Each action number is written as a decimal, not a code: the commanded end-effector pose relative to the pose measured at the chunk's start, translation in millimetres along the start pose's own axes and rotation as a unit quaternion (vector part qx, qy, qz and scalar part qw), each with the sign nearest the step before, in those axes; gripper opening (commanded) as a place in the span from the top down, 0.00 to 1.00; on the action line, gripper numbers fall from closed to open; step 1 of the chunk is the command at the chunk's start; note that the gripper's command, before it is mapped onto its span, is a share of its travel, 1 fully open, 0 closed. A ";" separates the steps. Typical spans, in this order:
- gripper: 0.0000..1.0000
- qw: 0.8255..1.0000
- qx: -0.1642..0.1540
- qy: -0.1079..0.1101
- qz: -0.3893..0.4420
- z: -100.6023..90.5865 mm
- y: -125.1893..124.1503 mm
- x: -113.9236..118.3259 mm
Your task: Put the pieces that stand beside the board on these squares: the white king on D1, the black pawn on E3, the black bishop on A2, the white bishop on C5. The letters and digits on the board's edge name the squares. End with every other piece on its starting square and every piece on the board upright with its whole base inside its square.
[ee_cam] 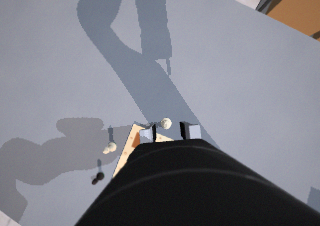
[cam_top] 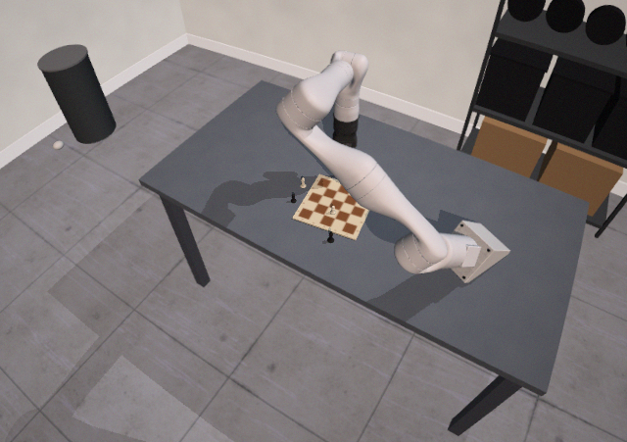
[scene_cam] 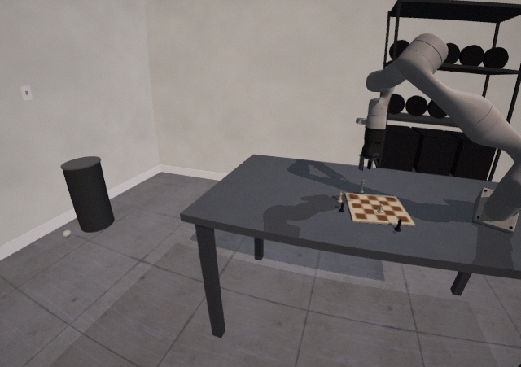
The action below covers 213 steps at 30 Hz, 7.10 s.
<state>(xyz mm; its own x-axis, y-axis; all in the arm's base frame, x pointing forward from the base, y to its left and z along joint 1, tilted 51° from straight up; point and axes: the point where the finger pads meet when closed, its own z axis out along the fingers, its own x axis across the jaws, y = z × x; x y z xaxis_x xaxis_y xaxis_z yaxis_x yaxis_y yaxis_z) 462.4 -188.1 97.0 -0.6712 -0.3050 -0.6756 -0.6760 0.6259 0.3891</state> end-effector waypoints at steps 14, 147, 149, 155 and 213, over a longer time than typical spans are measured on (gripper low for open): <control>0.21 1.000 0.000 -0.002 -0.002 24.8 -0.9 -2.4; 0.21 1.000 0.000 -0.002 -0.003 34.5 -4.5 -4.8; 0.21 1.000 0.000 -0.002 -0.003 34.5 -4.5 -4.8; 0.21 1.000 0.000 -0.002 -0.003 34.5 -4.5 -4.8; 0.21 1.000 0.000 -0.002 -0.002 78.0 -4.4 -4.3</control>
<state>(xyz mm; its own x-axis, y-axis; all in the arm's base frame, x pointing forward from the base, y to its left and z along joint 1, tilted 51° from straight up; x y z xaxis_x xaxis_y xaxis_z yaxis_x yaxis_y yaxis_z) 489.7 -135.1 49.9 -0.6733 -0.3035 -0.6742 -0.6749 0.6248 0.3926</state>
